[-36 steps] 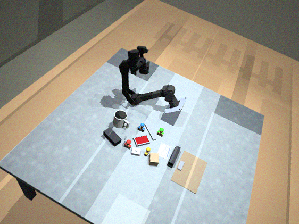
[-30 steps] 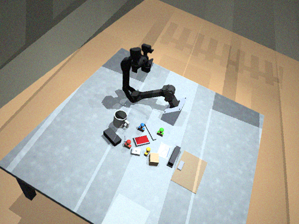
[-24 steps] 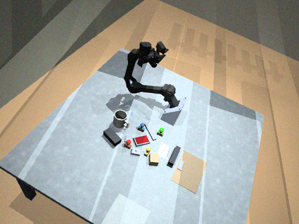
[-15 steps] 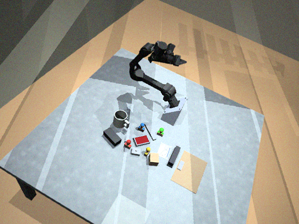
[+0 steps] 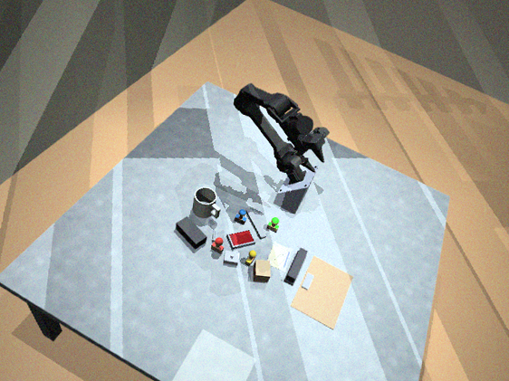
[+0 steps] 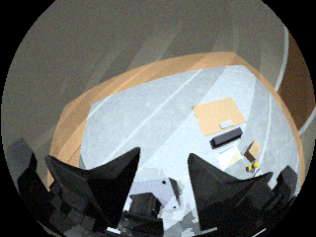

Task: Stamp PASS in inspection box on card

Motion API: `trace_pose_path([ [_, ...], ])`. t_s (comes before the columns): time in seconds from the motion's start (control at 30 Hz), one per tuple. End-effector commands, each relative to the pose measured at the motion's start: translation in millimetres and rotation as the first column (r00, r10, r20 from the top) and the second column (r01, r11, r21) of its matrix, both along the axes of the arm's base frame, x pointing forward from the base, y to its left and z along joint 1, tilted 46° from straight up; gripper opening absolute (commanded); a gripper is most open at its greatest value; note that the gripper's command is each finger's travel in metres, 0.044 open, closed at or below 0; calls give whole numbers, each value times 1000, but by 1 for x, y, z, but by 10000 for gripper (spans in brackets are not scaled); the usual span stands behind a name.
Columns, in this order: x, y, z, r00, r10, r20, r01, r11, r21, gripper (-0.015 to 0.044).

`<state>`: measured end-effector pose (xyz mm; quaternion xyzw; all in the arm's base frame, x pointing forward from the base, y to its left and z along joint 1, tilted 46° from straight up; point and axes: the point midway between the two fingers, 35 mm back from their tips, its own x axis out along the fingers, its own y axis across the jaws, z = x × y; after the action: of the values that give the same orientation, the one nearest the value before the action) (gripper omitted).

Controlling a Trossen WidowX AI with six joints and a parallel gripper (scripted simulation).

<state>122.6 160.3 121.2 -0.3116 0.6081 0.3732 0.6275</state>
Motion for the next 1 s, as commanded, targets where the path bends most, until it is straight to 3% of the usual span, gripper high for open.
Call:
trace_pose_path([
  [0.0,32,-28,-31,959,-279,59,285,941,-182,226],
  [0.1,58,-62,-58,850,-494,184,527,785,-327,226],
  [0.2,74,-104,-84,691,-629,357,720,553,-420,226],
  [0.37,81,-164,-112,451,-645,617,880,202,-431,226],
  [0.97,77,-176,-117,439,-642,629,885,186,-428,226],
])
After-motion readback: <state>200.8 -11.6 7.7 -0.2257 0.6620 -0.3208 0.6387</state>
